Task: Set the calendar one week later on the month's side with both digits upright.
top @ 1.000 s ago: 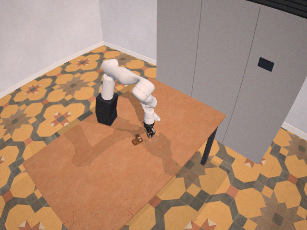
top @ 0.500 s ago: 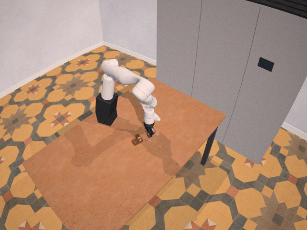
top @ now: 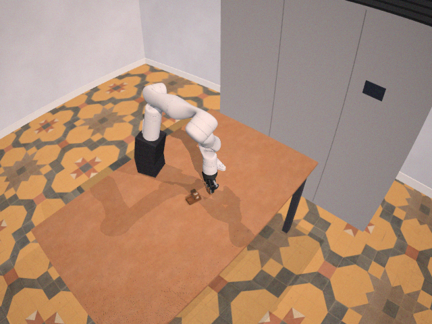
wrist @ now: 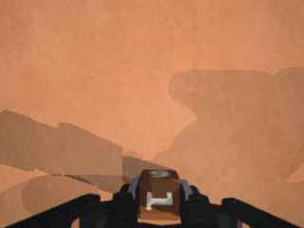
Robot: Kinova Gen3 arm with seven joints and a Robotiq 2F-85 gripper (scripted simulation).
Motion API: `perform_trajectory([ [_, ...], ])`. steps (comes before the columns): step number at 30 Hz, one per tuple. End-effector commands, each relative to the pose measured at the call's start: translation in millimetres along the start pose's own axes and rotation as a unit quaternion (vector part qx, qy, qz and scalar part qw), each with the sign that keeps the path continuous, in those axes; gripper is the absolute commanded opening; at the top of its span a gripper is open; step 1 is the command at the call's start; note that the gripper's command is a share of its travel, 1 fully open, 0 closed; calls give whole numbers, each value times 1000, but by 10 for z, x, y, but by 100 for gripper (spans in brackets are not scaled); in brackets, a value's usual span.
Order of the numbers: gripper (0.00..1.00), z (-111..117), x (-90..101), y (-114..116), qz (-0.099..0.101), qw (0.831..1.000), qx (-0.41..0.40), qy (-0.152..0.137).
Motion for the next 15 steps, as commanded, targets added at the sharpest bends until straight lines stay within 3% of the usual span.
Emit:
perform_trajectory([
  [1, 26, 2, 2, 4, 0, 1000, 0, 0],
  [7, 26, 2, 56, 4, 0, 1000, 0, 0],
  [15, 26, 2, 372, 4, 0, 1000, 0, 0],
])
Point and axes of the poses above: the point where the finger pads meet when closed, its own x axis back along the fingers, its own y axis across the jaws, z = x × y, the point moved 7 cm from there along x, back along the fingers, and after that the axes turned 8 degrees about -x, right-handed, at the moved point
